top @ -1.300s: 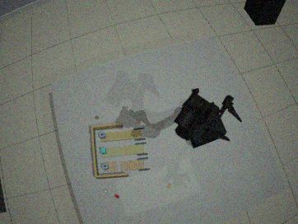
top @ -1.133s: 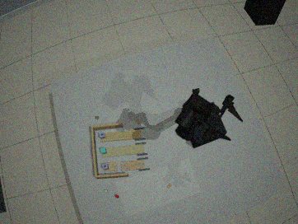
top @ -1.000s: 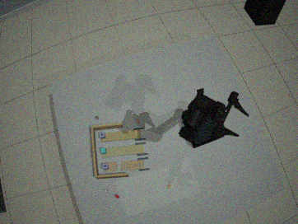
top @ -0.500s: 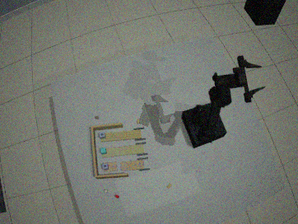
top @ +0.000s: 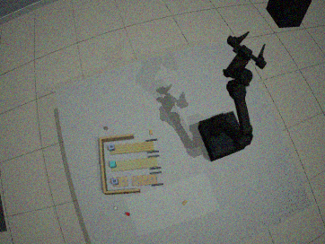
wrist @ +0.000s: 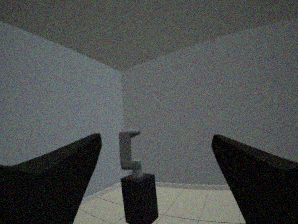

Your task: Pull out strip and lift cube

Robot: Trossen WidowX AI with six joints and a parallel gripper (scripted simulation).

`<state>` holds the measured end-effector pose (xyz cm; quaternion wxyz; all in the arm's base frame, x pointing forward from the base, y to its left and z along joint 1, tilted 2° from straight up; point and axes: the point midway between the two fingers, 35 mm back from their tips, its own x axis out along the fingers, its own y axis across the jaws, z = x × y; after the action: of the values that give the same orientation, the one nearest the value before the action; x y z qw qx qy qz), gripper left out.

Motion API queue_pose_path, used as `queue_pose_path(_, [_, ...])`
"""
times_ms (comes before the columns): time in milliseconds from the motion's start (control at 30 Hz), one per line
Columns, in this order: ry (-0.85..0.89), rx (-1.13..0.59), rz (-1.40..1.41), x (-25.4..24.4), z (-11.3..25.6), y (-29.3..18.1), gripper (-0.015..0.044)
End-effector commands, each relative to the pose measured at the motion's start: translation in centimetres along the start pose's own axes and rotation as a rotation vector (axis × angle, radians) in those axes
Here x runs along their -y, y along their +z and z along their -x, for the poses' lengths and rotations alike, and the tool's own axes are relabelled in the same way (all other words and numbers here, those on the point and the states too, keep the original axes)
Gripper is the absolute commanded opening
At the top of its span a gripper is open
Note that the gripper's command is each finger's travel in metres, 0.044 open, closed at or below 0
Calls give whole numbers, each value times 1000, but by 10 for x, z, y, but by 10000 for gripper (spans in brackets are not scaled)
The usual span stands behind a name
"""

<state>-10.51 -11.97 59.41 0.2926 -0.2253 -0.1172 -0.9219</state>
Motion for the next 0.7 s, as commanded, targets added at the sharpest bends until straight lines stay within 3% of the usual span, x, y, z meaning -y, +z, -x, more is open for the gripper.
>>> queue_pose_path(0, [225,-32,-20,-61,8,-26,400])
queue_pose_path(333, [752,-77,-80,-182,84,-61,400])
queue_pose_path(667, [1319,-174,-129,-259,232,-98,400])
